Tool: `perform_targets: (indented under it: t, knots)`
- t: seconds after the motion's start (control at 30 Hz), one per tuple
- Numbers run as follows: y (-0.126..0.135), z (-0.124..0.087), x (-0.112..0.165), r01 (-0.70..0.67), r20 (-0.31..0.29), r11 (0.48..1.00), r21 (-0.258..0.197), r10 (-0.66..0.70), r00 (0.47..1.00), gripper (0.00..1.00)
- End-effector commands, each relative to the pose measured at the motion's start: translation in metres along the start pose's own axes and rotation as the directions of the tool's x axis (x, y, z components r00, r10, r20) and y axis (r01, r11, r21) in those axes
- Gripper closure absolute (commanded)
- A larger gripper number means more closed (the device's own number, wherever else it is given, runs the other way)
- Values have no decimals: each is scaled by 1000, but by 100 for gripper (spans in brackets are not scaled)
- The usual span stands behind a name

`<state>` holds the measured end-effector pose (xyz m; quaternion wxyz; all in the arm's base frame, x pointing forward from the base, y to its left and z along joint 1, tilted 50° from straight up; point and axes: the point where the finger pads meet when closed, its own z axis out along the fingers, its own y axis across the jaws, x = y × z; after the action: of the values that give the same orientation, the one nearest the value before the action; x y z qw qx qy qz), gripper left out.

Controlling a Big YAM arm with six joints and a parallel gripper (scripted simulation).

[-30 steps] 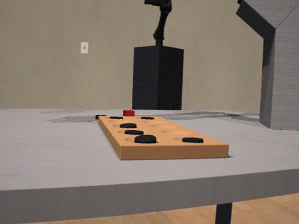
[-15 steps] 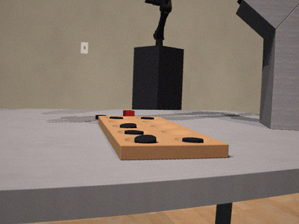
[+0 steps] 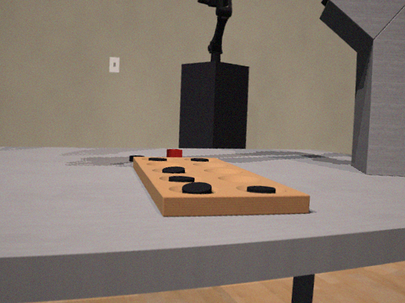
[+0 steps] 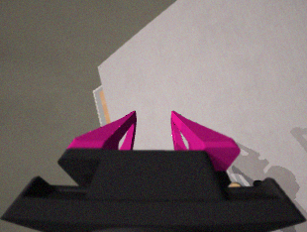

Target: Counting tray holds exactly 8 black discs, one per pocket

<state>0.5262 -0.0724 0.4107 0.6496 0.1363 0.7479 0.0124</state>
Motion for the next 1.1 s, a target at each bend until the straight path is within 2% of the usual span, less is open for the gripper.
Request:
perform_targets:
  t: [0.0, 0.07, 0.1, 0.17, 0.23, 0.43, 0.47, 0.63, 0.67, 0.7, 0.77, 1.07]
  knots:
    - [-32, 9, 25, -78, -52, 995, 64, 81, 995, 56]
    - [-32, 9, 25, -78, -52, 995, 64, 81, 995, 56]
    - [-26, 10, -2, -80, -11, 996, 51, 80, 997, 56]
    - [-11, 10, -4, -76, 4, 997, 19, 76, 997, 56]
    - [-8, 1, -15, -77, 28, 997, 13, 76, 997, 56]
    - [-10, 1, -9, -77, 17, 997, 17, 76, 997, 56]
    - [-67, 13, 52, -163, -84, 975, 151, 177, 981, 56]
    - [-66, 13, 52, -163, -86, 976, 147, 177, 980, 56]
    - [-57, 16, 26, -166, -43, 979, 122, 172, 984, 56]
    - [-47, 16, 27, -163, -45, 981, 104, 168, 985, 56]
    - [-44, 8, 15, -164, -21, 982, 95, 167, 986, 56]
    - [-45, 7, 17, -164, -23, 982, 97, 167, 986, 56]
